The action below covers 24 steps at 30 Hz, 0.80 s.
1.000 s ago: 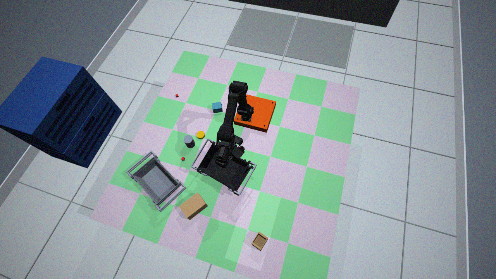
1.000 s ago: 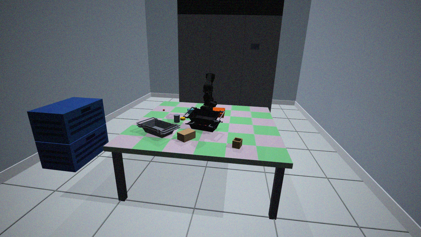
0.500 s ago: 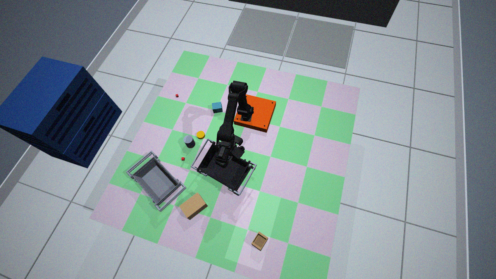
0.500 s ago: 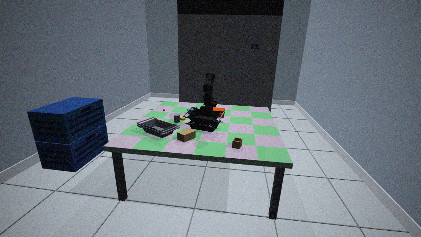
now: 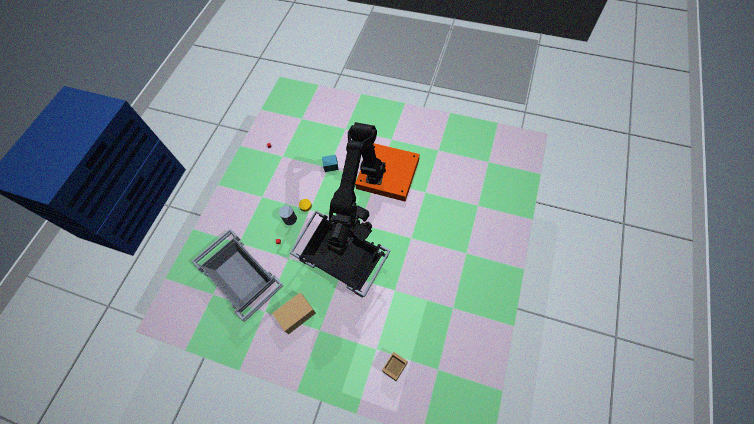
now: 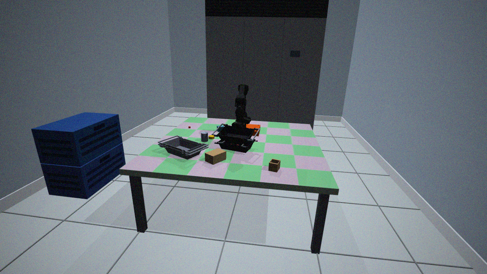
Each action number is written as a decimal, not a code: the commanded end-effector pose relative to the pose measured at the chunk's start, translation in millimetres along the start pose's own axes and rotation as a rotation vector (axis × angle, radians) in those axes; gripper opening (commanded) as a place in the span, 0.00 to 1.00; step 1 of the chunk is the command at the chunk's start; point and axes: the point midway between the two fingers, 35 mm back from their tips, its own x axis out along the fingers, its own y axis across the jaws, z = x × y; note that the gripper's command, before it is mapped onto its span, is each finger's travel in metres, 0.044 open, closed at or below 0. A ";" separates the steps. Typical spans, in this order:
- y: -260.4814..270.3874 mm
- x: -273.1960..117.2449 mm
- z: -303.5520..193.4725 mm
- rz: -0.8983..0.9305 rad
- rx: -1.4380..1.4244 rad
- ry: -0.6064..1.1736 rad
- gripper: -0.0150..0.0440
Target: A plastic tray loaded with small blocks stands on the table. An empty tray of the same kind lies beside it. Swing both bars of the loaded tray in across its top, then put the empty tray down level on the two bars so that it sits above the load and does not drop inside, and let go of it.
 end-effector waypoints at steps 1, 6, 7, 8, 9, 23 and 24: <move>4.7 9.0 0.0 0.023 0.002 0.001 0.25; 7.3 13.9 0.0 0.033 0.003 0.001 0.25; 7.3 13.9 0.0 0.033 0.003 0.001 0.25; 7.3 13.9 0.0 0.033 0.003 0.001 0.25; 7.3 13.9 0.0 0.033 0.003 0.001 0.25; 7.3 13.9 0.0 0.033 0.003 0.001 0.25; 7.3 13.9 0.0 0.033 0.003 0.001 0.25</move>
